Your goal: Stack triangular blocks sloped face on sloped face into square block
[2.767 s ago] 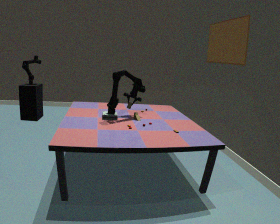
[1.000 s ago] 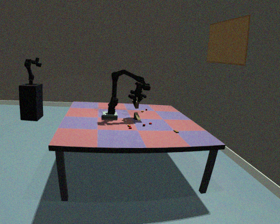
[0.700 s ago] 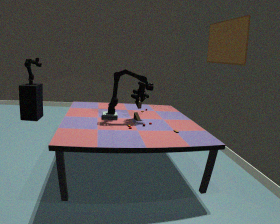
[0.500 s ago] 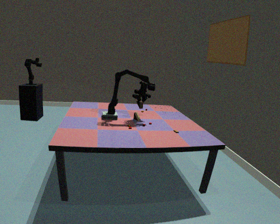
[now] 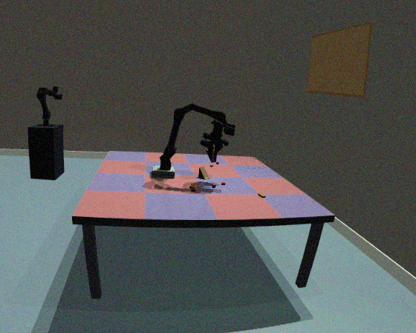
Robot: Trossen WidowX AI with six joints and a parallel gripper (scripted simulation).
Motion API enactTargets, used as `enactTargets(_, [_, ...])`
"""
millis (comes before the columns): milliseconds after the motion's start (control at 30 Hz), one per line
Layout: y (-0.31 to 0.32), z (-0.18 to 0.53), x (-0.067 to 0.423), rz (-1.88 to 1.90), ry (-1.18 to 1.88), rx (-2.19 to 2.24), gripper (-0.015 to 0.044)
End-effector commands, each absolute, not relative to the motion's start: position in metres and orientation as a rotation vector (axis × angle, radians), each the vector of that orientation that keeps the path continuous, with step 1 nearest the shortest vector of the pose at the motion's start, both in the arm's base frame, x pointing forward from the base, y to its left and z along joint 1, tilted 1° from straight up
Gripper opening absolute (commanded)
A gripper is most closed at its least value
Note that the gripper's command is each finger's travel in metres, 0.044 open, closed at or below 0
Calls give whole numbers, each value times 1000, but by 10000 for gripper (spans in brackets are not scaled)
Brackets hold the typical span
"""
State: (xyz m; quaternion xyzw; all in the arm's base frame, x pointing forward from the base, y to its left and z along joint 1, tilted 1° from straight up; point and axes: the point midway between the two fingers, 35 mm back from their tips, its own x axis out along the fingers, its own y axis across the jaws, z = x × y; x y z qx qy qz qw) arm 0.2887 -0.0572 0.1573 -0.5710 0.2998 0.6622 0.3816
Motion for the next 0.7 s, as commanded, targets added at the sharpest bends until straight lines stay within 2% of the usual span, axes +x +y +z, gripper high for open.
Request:
enactTargets(0, [-76, 162, 288, 1688, 762, -1469, 0])
enactTargets(667, [-58, 107, 280, 1689, 760, -1468, 0])
